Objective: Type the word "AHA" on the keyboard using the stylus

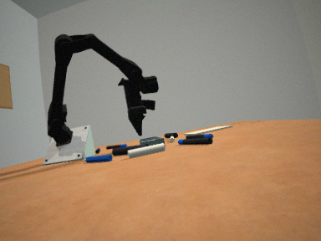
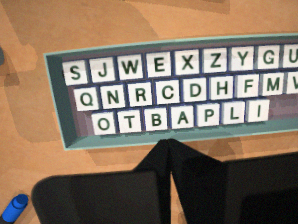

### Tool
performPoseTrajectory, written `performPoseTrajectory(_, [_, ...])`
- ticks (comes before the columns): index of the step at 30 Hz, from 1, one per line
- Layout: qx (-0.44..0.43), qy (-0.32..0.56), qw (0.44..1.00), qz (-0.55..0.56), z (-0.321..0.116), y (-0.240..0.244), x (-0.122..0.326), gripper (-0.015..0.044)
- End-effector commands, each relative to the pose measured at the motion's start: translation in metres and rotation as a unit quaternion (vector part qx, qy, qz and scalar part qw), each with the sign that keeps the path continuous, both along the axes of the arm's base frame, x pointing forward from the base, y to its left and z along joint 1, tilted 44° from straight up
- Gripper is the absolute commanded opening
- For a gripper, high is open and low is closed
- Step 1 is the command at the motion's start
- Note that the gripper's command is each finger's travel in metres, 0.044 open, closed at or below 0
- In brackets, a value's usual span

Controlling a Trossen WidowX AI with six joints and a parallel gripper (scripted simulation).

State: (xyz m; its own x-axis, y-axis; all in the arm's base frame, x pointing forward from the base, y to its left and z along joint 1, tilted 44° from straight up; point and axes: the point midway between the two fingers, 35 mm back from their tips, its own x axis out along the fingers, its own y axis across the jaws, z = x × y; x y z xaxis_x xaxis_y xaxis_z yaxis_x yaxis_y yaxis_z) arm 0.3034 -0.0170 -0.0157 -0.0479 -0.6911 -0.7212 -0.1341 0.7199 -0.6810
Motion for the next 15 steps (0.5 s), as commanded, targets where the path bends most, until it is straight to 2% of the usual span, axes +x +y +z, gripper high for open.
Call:
performPoseTrajectory(1, [-0.001,-0.001,1.0,-0.008,-0.009,0.006,-0.005,0.0])
performPoseTrajectory(11, [-0.001,-0.001,1.0,-0.008,-0.008,0.007,-0.004,0.0])
performPoseTrajectory(15, [0.0,0.0,1.0,-0.008,0.026,0.041,-0.001,0.0])
